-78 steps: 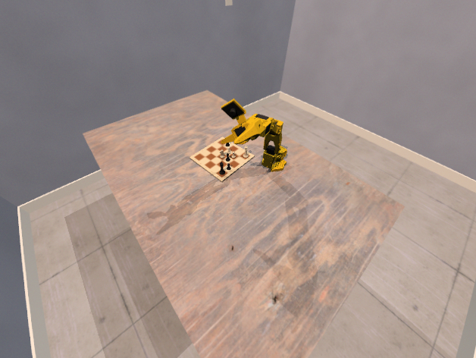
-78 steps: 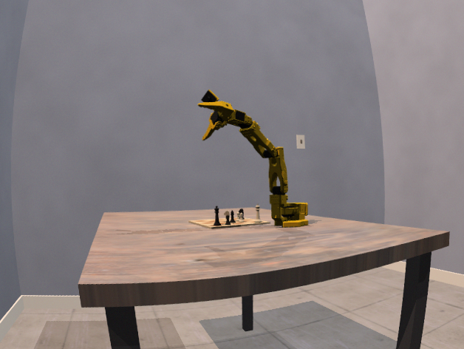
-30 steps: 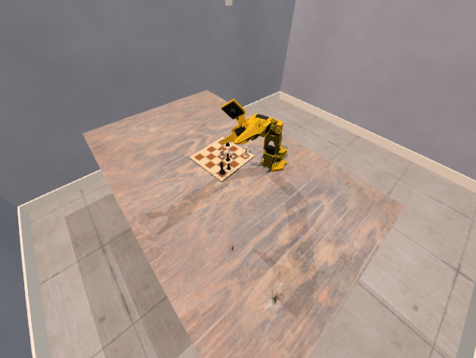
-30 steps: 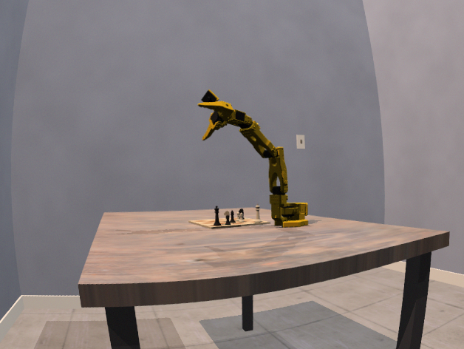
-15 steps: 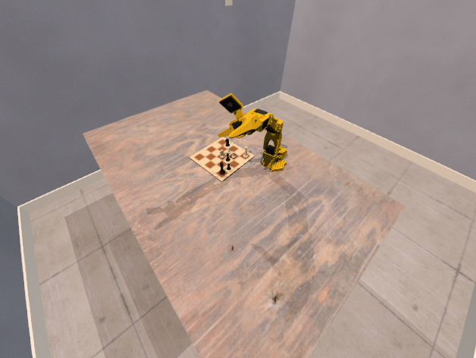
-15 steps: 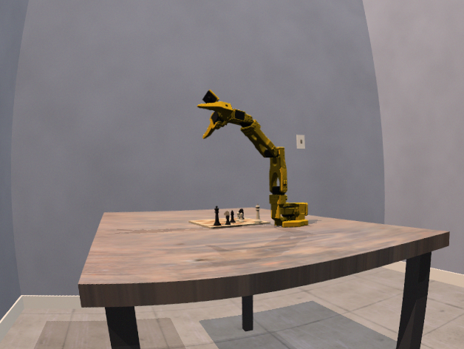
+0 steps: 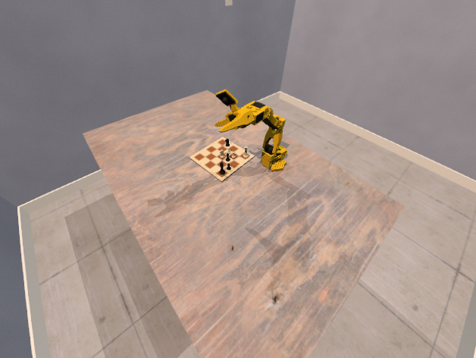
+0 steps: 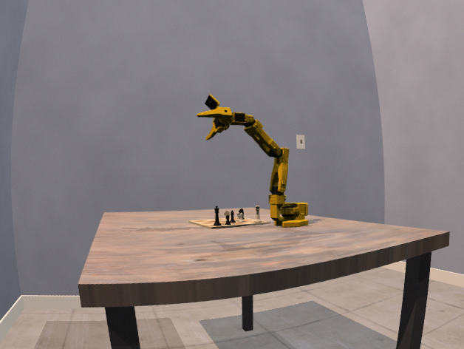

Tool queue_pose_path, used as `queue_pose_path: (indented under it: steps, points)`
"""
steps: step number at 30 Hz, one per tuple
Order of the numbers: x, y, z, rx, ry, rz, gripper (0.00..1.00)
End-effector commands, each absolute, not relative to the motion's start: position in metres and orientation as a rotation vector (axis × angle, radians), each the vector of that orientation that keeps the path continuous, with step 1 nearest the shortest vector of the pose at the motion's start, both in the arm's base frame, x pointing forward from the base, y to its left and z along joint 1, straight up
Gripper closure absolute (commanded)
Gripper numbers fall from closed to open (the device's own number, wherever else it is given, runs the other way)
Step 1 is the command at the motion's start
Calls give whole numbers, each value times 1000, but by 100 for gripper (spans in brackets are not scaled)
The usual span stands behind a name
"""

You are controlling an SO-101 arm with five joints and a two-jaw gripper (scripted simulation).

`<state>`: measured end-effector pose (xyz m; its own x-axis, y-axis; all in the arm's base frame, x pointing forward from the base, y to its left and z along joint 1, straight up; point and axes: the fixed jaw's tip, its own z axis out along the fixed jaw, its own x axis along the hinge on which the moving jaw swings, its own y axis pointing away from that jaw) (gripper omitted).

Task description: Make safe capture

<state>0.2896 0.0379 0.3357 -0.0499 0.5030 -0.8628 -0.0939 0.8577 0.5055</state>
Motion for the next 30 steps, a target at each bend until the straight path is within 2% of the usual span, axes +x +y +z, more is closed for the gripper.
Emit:
queue_pose_path:
  steps: [1, 11, 20, 21, 24, 25, 28, 30]
  points:
    - [280, 15, 325, 371, 1597, 394, 15]
    - [267, -9, 311, 415, 1656, 276, 20]
    - [241, -42, 288, 492, 1753, 98, 27]
    - [231, -52, 279, 520, 1787, 41, 30]
    - [231, -52, 279, 520, 1787, 41, 30]
    - [220, -61, 270, 549, 1821, -14, 33]
    - [220, -61, 270, 549, 1821, -14, 33]
    - [209, -69, 261, 579, 1855, -66, 35]
